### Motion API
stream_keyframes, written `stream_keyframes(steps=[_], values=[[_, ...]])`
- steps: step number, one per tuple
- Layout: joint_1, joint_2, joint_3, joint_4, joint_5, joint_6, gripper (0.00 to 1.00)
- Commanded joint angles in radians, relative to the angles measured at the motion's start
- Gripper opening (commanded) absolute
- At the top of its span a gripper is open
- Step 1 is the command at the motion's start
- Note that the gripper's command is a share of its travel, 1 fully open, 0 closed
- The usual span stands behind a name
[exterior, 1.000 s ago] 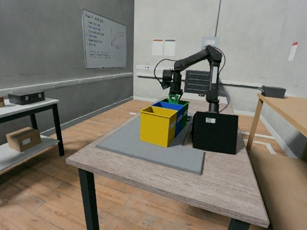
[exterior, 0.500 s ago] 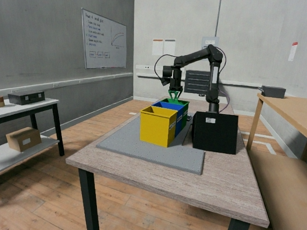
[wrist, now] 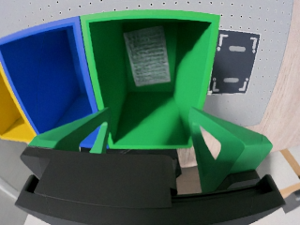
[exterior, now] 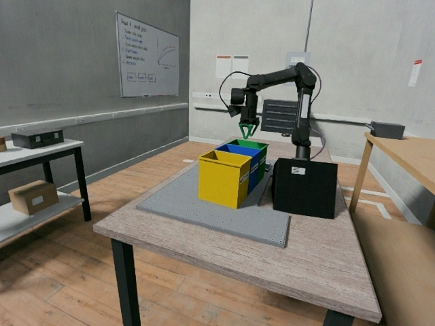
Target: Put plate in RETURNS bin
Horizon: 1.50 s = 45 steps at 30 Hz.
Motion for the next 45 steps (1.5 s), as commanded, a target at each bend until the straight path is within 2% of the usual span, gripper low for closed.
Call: stream_keyframes(steps=[1,27,35,45], values=[[0.027,-0.026,0.044,-0.048,-0.003,0.023,0.82],[0.034,-0.02,0.058,-0.065,-0.003,0.029,0.82],[-0.048,-0.063,0.043,-0.07,0.013,-0.051,0.82],[-0.167,-0.118,0.062,-0.074,0.009,-0.182,0.82]])
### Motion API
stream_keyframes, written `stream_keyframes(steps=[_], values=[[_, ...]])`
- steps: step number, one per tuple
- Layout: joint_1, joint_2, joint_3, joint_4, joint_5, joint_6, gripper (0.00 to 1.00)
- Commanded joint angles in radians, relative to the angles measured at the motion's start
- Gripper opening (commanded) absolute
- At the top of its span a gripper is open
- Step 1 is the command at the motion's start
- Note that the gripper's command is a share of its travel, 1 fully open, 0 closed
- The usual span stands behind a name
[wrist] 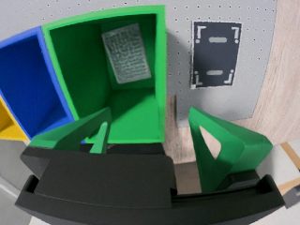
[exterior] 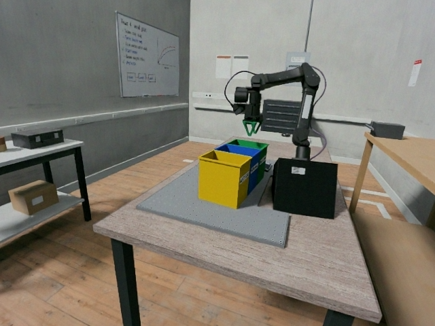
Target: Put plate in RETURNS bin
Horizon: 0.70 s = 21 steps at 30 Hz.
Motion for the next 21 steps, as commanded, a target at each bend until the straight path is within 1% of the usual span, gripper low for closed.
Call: stream_keyframes(steps=[1,4,19,21], values=[[-0.028,-0.038,0.035,-0.018,0.005,-0.076,0.82],[-0.04,-0.043,0.037,-0.018,0.004,-0.09,0.82],[-0.233,-0.088,0.082,-0.01,-0.017,-0.303,0.82],[-0.233,-0.088,0.082,-0.01,-0.017,-0.303,0.82]])
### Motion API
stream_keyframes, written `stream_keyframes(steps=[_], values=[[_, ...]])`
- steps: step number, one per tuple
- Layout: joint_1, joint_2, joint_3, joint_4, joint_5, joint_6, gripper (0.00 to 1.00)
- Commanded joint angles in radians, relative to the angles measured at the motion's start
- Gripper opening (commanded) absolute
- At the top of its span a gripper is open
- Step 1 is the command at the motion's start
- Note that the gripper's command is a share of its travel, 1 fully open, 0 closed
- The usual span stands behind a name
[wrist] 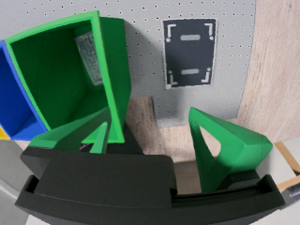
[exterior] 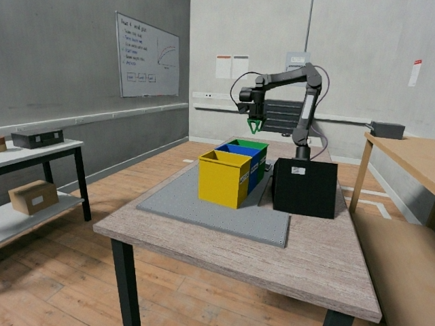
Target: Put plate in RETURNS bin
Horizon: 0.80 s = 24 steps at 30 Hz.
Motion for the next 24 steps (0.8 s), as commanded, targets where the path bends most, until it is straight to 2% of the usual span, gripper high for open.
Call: stream_keyframes(steps=[1,5,24], values=[[-0.013,-0.027,0.036,-0.005,-0.014,-0.064,0.82],[-0.041,-0.03,0.046,0.0,-0.019,-0.094,0.82],[-0.023,-0.023,0.046,0.001,-0.018,-0.095,0.82]])
